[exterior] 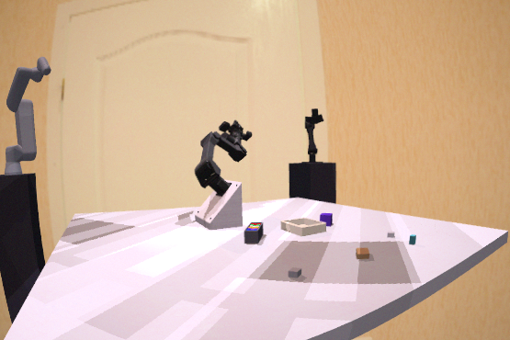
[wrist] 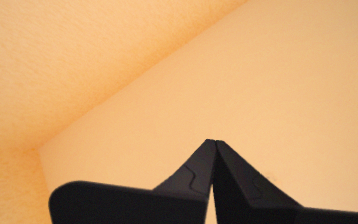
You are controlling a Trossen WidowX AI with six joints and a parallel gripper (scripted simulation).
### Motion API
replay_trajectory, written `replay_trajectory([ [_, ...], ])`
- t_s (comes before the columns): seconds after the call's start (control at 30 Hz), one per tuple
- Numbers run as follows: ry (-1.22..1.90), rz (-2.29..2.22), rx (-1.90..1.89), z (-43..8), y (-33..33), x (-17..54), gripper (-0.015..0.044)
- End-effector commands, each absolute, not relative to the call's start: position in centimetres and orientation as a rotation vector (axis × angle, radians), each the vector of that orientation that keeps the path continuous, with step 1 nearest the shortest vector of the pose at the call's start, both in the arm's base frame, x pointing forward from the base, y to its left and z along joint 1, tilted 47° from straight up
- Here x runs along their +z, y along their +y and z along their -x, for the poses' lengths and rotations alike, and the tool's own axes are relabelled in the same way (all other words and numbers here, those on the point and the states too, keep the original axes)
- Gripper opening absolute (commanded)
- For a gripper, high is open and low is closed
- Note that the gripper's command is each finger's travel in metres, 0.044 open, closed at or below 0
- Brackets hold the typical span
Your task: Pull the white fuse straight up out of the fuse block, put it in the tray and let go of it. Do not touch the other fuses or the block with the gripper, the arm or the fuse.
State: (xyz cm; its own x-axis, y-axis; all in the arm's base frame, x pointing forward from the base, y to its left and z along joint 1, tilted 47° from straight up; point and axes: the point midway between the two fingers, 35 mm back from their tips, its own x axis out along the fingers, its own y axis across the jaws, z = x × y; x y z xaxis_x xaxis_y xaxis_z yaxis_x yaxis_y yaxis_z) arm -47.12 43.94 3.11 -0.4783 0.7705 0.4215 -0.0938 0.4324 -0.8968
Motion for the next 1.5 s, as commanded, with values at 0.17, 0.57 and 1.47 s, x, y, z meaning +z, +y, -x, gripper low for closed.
replay_trajectory([
  [0.17,-1.699,0.682,1.215,43.9,47.8,2.8,0.0062],
  [0.57,-1.316,1.088,1.285,26.7,59.6,0.1,0.0062],
  [1.47,-0.176,1.565,1.058,-15.2,55.5,-5.4,0.0062],
])
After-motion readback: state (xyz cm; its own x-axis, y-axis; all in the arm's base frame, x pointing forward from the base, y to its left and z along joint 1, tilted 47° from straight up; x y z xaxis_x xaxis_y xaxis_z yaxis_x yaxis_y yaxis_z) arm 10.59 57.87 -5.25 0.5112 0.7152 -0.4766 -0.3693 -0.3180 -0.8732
